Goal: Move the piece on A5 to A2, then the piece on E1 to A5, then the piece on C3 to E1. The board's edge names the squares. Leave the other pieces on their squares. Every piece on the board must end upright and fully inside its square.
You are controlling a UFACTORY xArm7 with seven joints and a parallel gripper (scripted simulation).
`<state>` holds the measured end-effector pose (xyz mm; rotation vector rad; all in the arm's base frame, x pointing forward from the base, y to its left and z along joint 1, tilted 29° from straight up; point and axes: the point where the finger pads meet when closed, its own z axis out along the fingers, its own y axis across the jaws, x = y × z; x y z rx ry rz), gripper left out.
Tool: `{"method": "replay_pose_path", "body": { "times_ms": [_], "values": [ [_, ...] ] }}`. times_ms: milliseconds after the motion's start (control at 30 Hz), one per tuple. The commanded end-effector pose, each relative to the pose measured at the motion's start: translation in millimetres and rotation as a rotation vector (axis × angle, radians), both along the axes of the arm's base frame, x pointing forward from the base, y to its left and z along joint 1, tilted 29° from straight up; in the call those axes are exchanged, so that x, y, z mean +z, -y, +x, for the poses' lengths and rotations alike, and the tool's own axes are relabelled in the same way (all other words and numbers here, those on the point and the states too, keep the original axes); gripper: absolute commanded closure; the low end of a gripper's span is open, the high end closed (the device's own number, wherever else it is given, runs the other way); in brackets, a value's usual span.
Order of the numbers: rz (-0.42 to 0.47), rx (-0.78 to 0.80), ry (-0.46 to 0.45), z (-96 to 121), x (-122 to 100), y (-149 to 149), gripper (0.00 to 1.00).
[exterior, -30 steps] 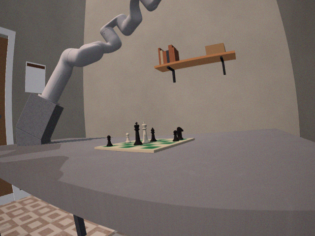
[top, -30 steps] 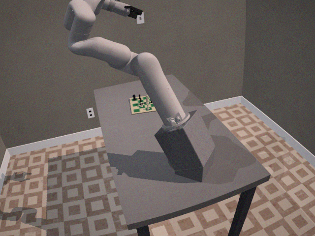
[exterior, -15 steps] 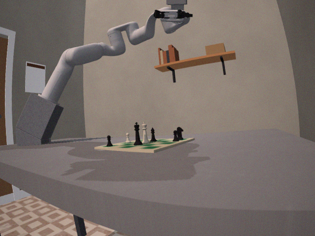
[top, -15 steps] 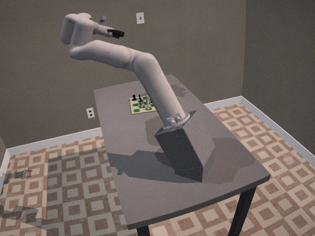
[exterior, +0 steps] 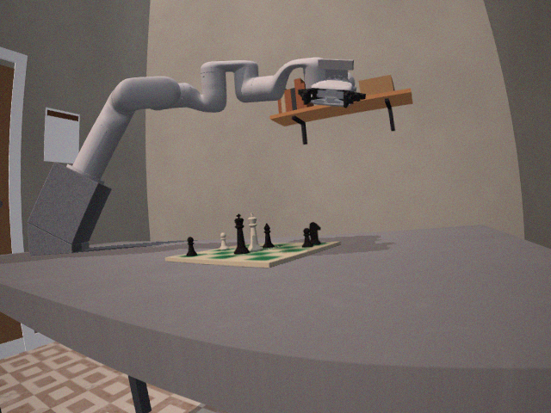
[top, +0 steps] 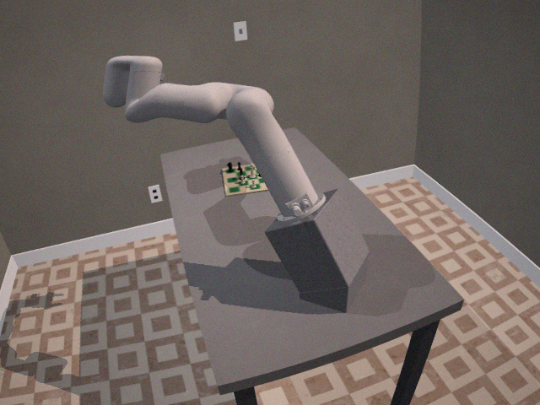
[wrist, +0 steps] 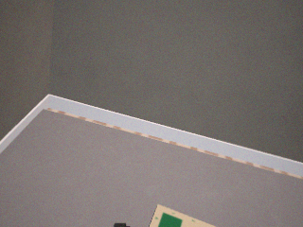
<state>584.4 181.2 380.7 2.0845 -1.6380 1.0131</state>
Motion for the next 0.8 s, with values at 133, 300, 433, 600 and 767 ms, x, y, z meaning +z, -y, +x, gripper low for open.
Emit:
{"method": "replay_pose_path", "body": {
  "times_ms": [133, 300, 433, 600, 767],
  "values": [
    [0.062, -0.028, -0.010, 10.8, -60.2, -66.7, 0.00],
    [0.099, -0.038, -0.022, 7.8, -95.1, -99.7, 0.00],
    [0.148, -0.055, -0.041, -0.6, -134.5, -136.0, 0.00],
    [0.182, -0.069, -0.056, -8.8, -158.9, -158.5, 0.00],
    [0.206, -0.081, -0.067, -15.5, -174.6, -173.2, 0.00]
  ]
}}
